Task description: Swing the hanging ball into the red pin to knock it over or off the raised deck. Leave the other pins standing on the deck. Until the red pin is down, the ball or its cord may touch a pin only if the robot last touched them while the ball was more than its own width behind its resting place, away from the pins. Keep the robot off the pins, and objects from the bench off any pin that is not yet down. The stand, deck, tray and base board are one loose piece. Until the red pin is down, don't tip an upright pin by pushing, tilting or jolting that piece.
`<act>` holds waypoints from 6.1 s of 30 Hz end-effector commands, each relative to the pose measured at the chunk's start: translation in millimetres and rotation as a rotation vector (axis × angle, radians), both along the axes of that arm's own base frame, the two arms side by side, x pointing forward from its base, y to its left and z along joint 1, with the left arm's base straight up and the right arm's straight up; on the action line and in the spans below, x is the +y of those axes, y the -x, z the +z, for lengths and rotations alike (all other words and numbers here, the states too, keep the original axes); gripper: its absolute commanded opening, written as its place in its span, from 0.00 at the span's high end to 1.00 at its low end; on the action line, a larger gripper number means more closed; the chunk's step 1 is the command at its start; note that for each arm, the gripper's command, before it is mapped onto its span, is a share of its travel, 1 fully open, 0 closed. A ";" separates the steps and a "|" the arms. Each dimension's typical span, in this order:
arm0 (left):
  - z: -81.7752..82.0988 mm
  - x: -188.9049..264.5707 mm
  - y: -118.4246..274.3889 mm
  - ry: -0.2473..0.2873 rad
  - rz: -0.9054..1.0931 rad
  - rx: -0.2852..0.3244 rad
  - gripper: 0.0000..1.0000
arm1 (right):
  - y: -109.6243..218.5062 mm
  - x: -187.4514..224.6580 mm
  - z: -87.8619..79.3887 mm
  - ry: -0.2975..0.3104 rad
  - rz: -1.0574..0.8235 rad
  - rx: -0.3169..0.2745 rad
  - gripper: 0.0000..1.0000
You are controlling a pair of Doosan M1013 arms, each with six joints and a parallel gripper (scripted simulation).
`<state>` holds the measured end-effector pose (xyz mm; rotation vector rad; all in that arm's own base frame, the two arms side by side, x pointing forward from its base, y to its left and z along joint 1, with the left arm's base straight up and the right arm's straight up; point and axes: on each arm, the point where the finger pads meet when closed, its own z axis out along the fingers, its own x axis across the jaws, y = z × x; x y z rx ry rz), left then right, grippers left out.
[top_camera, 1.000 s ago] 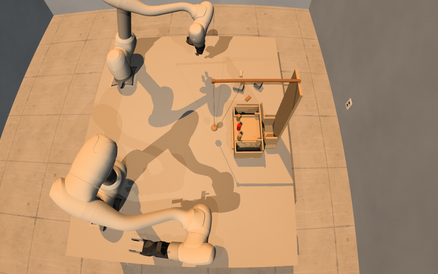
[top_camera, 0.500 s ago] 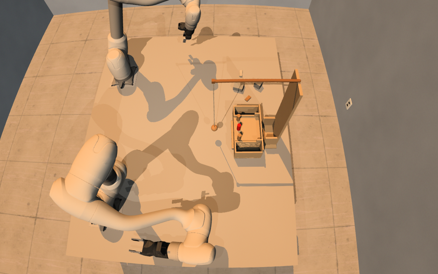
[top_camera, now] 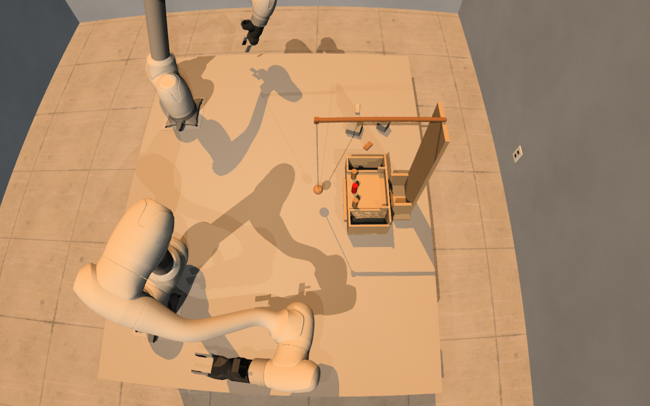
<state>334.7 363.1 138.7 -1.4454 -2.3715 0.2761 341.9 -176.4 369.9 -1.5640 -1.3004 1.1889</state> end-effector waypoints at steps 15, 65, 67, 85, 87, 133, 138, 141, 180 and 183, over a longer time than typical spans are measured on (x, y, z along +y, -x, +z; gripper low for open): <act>1.1 24.3 212.1 0.202 0.590 0.094 0.00 | 0.0 0.0 0.5 0.000 0.000 -0.001 0.00; 20.0 -39.6 364.9 0.472 1.186 0.098 0.00 | 0.0 0.0 0.5 0.000 0.000 -0.001 0.00; 20.0 -39.7 365.1 0.473 1.187 0.098 0.00 | 0.0 0.0 0.5 0.000 0.000 -0.001 0.00; 20.0 -39.7 365.1 0.473 1.187 0.098 0.00 | -38.9 27.0 -33.0 0.358 0.226 -0.173 0.00; 20.0 -39.7 365.1 0.473 1.187 0.098 0.00 | -48.3 33.0 -39.1 0.422 0.268 -0.221 0.00; 20.0 -39.7 365.1 0.473 1.187 0.098 0.00 | -253.8 526.2 -93.8 0.401 0.482 -2.234 0.00; 20.0 -39.7 365.1 0.473 1.187 0.098 0.00 | -229.6 608.2 -91.3 0.182 0.390 -2.350 0.00; 20.0 -39.7 365.1 0.473 1.187 0.098 0.00 | -207.8 653.6 -89.6 0.021 0.323 -2.400 0.00; 20.0 -39.7 365.1 0.473 1.187 0.098 0.00 | -220.4 763.1 -115.4 -0.104 0.271 -2.422 0.00; 20.0 -39.7 365.1 0.473 1.187 0.098 0.00 | -236.4 764.2 -122.9 -0.104 0.271 -2.422 0.00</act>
